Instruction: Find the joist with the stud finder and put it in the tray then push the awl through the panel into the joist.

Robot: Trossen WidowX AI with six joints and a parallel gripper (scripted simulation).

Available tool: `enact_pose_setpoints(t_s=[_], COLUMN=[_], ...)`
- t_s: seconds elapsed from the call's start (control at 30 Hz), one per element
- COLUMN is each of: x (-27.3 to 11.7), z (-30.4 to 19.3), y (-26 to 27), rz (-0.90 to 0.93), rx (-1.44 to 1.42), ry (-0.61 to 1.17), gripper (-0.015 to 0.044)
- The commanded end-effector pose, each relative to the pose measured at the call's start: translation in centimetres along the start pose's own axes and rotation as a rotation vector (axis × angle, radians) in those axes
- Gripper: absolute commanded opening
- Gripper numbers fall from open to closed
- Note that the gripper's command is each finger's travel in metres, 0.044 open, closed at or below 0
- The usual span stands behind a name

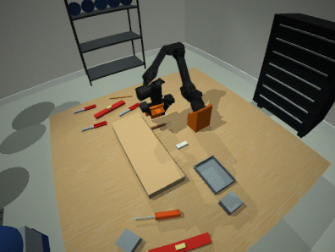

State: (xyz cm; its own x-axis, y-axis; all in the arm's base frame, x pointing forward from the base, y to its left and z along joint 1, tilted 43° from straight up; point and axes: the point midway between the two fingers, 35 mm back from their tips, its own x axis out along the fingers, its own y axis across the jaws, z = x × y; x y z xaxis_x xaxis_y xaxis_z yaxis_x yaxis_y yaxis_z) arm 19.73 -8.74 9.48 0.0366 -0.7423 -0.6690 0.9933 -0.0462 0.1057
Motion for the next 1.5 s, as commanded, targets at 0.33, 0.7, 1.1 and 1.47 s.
enact_pose_setpoints(t_s=[0.33, 0.7, 1.1, 1.47], x=[0.11, 0.24, 0.36, 0.39], z=[0.23, 0.33, 0.50, 0.70], y=[0.02, -0.03, -0.08, -0.05], rz=[-0.003, -0.007, -0.013, -0.007], rx=[-0.004, -0.007, -0.010, -0.011], ry=[0.095, 0.150, 0.228, 0.296], gripper=[0.0000, 0.0000, 0.0000, 0.0000])
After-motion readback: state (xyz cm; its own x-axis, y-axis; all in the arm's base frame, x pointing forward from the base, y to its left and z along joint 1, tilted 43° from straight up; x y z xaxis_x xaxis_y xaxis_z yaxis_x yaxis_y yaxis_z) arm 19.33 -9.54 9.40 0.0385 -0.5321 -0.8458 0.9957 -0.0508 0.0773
